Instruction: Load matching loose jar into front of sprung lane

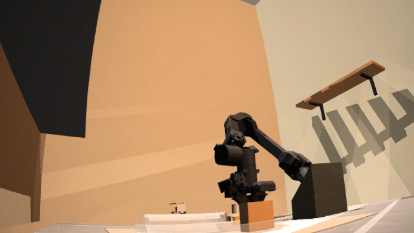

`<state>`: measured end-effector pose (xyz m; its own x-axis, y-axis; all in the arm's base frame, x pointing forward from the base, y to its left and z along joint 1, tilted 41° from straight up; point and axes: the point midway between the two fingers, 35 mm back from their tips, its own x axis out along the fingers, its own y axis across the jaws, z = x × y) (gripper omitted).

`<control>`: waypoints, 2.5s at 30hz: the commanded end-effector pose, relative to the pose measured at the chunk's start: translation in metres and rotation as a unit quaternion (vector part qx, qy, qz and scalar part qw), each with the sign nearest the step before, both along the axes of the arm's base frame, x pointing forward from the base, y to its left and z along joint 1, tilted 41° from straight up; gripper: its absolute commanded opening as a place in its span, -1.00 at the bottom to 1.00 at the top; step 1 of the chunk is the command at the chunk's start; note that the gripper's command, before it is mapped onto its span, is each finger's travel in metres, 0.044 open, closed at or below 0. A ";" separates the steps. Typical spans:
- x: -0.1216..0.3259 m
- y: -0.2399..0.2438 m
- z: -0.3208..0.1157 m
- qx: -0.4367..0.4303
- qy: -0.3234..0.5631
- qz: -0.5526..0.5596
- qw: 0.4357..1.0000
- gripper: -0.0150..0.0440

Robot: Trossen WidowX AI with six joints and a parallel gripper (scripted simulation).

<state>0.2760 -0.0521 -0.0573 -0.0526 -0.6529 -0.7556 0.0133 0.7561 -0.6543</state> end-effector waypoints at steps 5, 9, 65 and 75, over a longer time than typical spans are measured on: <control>0.000 0.000 0.000 -0.001 0.001 0.003 1.000 -0.20; 0.001 0.014 0.008 0.015 0.023 0.046 0.999 -0.49; 0.013 0.021 0.024 0.000 0.010 0.014 1.000 -0.49; 0.016 0.021 0.024 0.000 0.010 0.014 1.000 -0.49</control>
